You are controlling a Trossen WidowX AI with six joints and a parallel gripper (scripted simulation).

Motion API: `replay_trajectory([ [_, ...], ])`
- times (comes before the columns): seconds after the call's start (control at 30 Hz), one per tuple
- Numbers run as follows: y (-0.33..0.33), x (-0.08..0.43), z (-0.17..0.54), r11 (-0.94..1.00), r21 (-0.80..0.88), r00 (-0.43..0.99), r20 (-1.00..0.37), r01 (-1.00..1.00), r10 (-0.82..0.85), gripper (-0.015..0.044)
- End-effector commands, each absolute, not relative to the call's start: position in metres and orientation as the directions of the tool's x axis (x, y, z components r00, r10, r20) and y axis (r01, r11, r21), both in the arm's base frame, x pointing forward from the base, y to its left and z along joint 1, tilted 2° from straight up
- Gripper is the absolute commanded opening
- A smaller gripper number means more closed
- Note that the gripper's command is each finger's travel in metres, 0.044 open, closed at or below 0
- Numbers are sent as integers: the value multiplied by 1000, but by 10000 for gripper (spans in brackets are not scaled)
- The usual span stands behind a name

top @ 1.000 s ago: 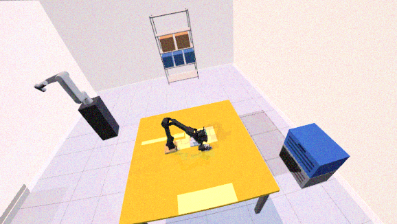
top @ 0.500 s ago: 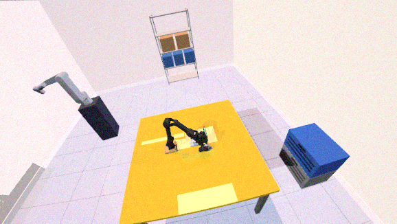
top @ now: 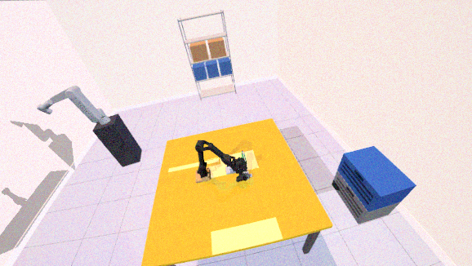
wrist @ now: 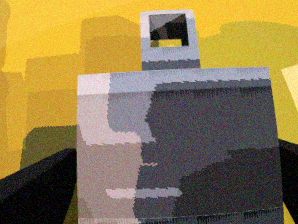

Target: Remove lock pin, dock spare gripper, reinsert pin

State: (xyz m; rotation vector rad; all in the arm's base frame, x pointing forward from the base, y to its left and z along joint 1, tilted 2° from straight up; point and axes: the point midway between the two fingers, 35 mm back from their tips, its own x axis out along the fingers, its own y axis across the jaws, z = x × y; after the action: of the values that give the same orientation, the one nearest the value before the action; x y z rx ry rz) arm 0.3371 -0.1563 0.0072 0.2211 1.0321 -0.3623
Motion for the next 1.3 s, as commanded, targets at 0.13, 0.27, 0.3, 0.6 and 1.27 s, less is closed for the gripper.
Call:
replay_trajectory([
  [0.13, -156, 337, 6, 918, 10, 463, -866, 396, -190, 250],
  [0.27, -156, 337, 6, 918, 10, 463, -866, 396, -190, 223],
  [0.3, -156, 337, 6, 918, 10, 463, -866, 396, -190, 216],
  [0.6, -158, 341, 27, 918, 10, 463, -866, 396, -190, 0],
  [1.27, -157, 336, 127, 918, 10, 463, -866, 396, -190, 0],
])
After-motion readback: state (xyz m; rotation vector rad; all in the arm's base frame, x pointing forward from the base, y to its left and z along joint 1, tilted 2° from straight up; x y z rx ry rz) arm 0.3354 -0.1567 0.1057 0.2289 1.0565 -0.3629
